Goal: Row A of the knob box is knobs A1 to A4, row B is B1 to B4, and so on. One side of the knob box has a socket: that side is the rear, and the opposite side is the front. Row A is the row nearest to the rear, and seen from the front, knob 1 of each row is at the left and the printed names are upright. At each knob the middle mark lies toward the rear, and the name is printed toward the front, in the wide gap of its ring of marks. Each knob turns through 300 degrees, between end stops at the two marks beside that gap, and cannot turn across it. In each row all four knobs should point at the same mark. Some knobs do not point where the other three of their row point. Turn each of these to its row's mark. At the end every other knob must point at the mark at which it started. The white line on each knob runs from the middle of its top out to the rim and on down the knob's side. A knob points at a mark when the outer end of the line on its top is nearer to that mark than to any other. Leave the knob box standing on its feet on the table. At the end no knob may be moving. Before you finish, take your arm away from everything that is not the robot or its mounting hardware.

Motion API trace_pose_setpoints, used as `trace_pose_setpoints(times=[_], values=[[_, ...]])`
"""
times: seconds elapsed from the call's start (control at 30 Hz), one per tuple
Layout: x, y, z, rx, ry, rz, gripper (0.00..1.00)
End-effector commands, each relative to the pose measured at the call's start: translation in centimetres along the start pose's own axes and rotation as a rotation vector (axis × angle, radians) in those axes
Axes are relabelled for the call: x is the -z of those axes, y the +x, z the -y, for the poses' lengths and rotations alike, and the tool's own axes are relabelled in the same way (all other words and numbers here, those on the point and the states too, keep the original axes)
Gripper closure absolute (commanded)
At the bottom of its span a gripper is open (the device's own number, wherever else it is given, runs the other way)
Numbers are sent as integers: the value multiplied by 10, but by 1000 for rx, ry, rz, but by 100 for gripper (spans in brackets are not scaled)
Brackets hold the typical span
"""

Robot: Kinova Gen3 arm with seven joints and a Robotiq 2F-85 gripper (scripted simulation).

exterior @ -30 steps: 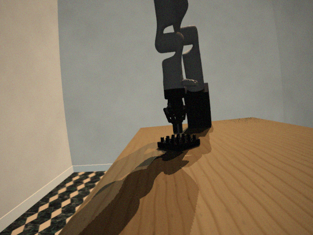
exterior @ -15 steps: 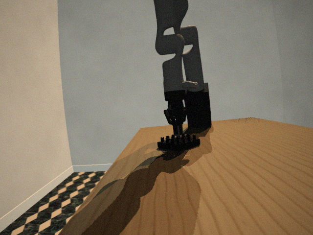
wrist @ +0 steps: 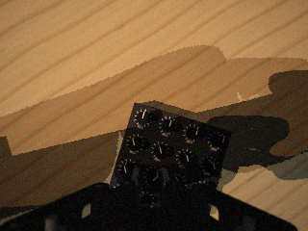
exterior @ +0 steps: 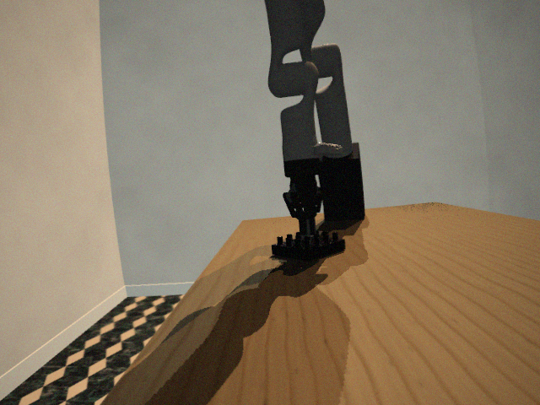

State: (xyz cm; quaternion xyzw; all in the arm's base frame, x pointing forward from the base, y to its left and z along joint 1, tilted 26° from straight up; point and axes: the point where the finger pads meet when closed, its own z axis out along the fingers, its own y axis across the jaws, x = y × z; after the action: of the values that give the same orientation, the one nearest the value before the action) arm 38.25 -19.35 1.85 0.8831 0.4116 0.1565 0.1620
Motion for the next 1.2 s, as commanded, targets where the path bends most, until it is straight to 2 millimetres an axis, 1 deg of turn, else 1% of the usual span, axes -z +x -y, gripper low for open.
trace_pose_setpoints(times=[0.0, 1.1, 1.13, 1.17], values=[[-1, -1, -3, -5, -6, 2, 81], [-1, -1, -3, -5, -6, 2, 81], [-1, -1, -3, -5, -6, 2, 92], [-1, -1, -3, -5, -6, 2, 92]])
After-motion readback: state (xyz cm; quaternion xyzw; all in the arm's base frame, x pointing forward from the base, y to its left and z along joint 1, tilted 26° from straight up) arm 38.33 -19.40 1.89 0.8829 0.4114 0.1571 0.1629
